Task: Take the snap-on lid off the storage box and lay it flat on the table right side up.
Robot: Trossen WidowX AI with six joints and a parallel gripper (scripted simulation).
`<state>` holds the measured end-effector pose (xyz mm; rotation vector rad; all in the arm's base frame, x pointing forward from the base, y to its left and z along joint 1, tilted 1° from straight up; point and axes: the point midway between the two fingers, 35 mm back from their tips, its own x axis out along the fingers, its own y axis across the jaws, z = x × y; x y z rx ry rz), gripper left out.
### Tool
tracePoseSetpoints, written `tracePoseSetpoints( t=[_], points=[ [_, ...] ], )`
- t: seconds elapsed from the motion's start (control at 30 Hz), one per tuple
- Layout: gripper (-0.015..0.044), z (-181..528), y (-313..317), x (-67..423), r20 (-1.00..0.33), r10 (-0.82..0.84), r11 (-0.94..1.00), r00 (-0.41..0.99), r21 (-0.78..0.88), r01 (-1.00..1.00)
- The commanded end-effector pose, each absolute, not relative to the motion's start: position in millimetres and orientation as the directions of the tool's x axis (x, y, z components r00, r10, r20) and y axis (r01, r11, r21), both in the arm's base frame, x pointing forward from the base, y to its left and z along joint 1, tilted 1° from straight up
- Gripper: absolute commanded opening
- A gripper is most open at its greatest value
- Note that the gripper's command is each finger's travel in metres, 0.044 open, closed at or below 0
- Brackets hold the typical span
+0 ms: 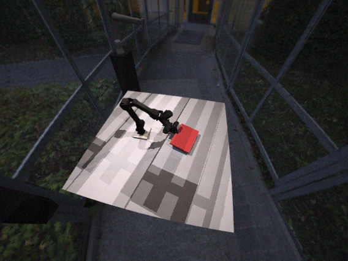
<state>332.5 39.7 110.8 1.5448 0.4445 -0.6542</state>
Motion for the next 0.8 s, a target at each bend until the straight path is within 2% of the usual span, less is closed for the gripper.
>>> tracePoseSetpoints(
  t=[0.0,0.77],
  points=[
    [0.0,111.1,39.5,333.3,-0.643,-0.106,-0.087,0.759,0.766,0.637],
    [0.0,111.1,39.3,335.2,-0.643,-0.106,-0.087,0.759,0.766,0.637]
  ],
)
